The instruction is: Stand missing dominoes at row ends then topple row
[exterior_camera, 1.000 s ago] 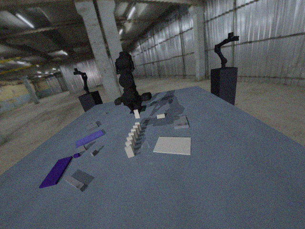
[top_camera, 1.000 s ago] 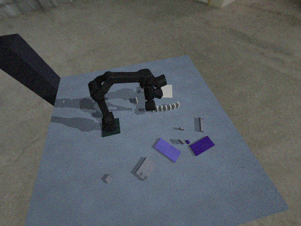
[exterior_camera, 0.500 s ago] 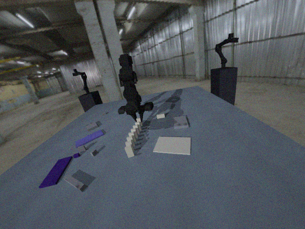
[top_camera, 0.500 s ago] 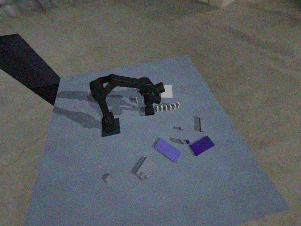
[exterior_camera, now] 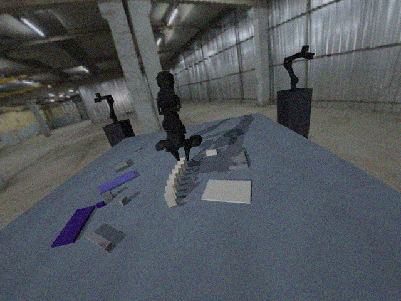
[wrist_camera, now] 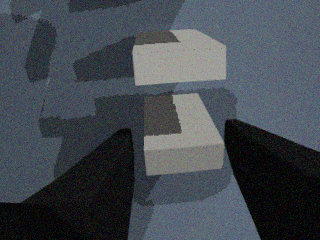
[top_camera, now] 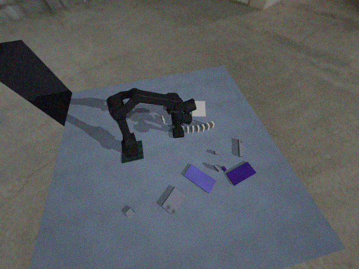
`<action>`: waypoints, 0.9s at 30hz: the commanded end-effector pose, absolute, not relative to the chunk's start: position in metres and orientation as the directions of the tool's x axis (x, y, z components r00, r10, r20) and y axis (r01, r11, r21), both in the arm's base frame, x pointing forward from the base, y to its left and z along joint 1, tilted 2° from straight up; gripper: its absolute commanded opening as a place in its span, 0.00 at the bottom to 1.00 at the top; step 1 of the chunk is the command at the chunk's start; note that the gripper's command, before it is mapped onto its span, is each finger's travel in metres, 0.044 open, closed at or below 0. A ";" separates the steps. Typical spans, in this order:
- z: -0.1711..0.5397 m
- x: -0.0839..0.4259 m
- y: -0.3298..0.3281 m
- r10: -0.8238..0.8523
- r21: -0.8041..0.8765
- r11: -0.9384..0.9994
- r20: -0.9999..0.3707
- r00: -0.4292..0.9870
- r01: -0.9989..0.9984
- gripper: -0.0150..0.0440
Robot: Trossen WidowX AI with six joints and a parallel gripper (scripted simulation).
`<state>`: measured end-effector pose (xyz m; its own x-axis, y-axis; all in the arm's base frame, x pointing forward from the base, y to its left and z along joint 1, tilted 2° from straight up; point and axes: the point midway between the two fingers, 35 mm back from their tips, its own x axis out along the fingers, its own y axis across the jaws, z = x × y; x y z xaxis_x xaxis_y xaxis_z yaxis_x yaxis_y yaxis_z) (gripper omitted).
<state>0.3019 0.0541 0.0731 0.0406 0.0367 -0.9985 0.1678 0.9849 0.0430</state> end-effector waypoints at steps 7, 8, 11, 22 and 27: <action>0.072 0.301 0.054 0.035 0.040 0.984 -0.999 0.037 0.171 0.97; 0.072 0.301 0.054 0.035 0.040 0.984 -0.999 0.037 0.171 1.00; 0.074 0.302 0.054 0.035 0.040 0.984 -0.999 0.038 0.171 1.00; 0.201 0.297 0.050 0.036 0.042 0.985 -0.999 0.040 0.168 1.00; 0.203 0.297 0.050 0.036 0.042 0.985 -0.999 0.040 0.168 1.00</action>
<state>0.2987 0.0500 0.1969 0.0435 0.0363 -0.9984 0.1710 0.9843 0.0432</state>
